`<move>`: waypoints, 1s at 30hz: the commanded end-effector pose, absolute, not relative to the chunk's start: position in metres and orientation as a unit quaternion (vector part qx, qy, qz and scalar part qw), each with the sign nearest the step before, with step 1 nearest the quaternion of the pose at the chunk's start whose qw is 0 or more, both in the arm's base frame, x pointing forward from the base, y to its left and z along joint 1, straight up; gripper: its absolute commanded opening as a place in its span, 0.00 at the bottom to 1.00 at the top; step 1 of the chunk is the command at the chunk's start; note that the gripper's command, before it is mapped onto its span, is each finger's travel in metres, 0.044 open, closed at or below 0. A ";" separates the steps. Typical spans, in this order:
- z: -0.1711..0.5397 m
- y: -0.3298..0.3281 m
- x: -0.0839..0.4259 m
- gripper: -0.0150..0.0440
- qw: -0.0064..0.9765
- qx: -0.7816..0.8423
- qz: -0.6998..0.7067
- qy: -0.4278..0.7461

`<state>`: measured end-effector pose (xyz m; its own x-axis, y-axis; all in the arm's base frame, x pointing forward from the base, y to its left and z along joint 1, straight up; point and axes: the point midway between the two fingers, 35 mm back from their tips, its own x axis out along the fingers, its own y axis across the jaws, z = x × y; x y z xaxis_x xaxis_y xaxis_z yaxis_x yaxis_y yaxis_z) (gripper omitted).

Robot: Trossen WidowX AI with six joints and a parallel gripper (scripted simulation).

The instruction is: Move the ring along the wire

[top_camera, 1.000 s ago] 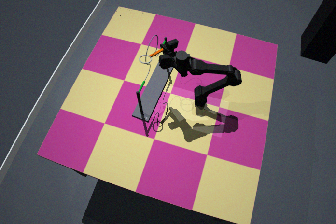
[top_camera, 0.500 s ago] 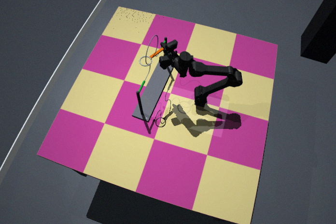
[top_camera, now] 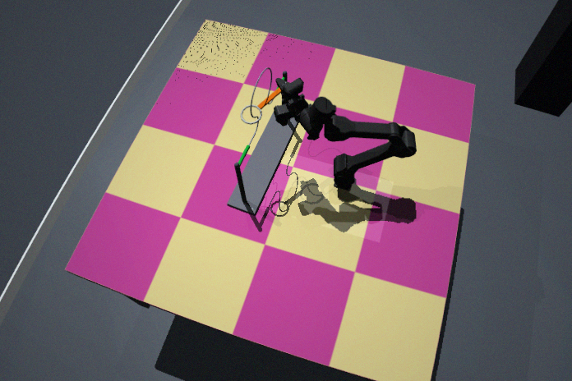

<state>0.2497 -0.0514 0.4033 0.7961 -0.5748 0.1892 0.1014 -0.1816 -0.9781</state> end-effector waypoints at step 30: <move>0.420 -0.046 0.249 0.00 0.452 -0.834 -0.294 0.115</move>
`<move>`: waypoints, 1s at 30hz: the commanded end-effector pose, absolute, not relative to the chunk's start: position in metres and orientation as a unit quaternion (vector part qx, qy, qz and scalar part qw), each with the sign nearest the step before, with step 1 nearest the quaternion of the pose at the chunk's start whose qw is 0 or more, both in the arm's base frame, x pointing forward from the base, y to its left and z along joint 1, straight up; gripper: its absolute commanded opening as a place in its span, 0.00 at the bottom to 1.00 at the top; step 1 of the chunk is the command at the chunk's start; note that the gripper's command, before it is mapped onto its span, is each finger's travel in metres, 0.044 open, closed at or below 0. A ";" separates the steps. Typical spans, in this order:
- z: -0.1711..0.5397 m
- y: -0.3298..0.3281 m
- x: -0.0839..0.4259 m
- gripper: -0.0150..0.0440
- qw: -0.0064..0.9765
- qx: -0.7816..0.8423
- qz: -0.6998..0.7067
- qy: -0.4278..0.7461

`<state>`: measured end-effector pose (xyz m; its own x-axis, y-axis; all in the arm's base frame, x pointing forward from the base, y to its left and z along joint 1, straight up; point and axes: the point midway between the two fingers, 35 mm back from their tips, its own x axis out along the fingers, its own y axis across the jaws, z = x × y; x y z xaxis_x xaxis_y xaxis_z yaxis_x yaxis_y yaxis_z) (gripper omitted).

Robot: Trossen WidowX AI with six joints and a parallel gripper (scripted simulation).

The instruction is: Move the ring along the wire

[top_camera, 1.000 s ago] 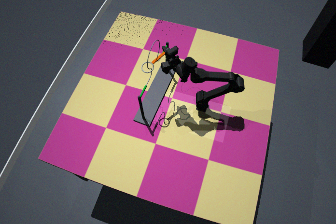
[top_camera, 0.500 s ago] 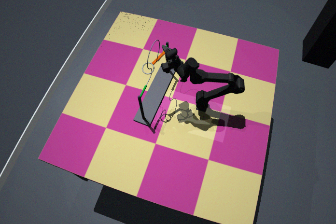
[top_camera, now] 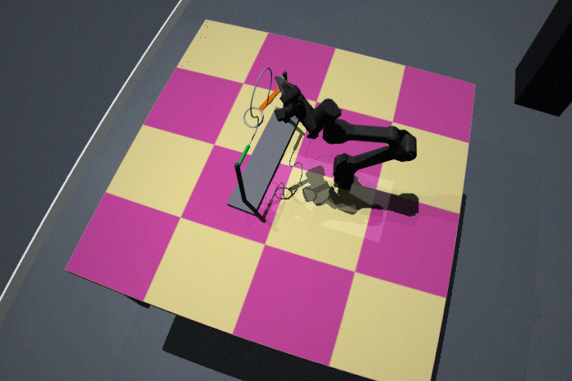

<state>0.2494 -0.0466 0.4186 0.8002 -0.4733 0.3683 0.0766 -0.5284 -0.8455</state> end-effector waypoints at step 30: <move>0.401 -0.061 0.246 0.00 0.437 -0.838 -0.304 0.116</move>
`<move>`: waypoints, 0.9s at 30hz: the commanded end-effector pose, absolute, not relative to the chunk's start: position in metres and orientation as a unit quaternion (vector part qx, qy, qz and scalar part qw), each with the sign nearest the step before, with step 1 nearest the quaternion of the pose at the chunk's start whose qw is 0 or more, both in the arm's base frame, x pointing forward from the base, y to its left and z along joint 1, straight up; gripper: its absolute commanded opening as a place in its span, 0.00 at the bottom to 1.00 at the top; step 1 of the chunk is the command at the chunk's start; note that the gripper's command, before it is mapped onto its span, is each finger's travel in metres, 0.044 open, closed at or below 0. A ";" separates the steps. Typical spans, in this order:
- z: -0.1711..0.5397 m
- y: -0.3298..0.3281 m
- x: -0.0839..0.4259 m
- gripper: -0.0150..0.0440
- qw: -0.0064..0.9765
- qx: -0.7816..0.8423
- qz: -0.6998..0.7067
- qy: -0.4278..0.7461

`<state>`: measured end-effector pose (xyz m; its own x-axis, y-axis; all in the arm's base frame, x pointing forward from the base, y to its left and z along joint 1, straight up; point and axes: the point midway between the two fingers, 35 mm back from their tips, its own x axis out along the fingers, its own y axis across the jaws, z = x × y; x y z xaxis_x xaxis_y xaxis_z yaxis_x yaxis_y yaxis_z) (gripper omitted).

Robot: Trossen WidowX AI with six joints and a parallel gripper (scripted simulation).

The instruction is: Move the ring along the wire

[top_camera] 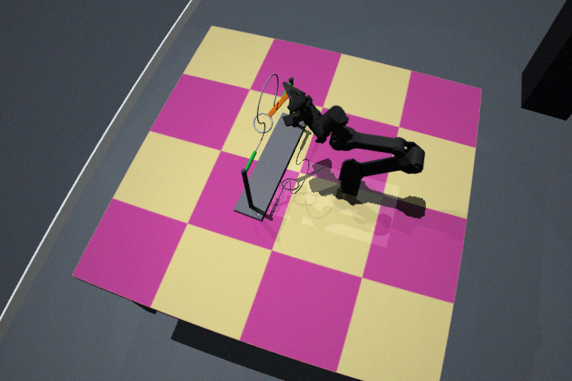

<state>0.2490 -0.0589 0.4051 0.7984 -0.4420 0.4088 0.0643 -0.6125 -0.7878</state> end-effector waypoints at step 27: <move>0.307 -0.086 0.238 0.00 0.661 -0.657 -0.294 0.213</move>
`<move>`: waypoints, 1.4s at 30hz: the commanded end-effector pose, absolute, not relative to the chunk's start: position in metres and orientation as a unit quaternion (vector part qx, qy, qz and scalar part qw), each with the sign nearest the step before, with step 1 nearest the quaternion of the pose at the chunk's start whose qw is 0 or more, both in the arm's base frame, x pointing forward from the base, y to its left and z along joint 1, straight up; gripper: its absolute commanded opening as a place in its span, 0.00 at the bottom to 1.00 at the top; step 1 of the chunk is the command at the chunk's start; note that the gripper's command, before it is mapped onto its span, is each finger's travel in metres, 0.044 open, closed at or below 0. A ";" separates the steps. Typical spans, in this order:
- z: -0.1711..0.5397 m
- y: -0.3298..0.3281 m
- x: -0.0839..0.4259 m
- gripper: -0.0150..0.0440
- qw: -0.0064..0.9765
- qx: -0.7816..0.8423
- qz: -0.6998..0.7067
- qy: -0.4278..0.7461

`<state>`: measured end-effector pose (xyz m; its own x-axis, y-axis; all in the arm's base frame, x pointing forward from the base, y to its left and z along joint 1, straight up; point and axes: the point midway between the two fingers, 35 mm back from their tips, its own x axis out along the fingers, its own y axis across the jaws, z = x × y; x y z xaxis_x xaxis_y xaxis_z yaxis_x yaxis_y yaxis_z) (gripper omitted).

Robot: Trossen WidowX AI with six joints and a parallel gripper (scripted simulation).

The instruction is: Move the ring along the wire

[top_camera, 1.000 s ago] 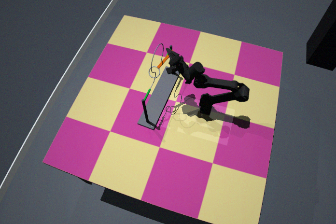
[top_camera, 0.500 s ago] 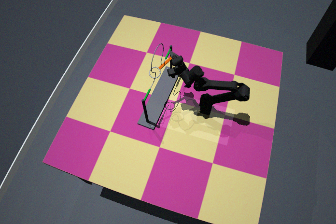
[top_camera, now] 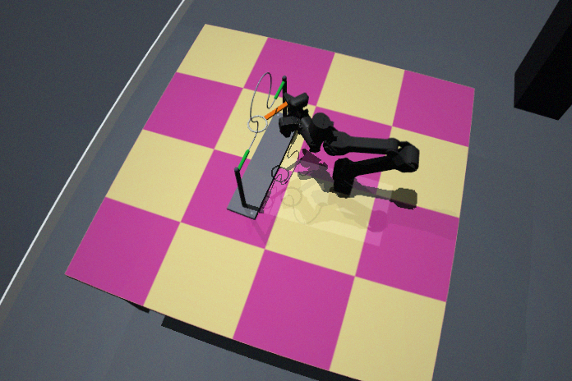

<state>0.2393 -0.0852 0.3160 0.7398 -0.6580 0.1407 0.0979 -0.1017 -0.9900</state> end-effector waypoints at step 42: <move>0.173 -0.007 0.245 0.00 0.909 -0.232 -0.165 0.305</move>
<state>0.2439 -0.0169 0.1763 0.7558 -0.4765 -0.4491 0.1544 0.7962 -0.5849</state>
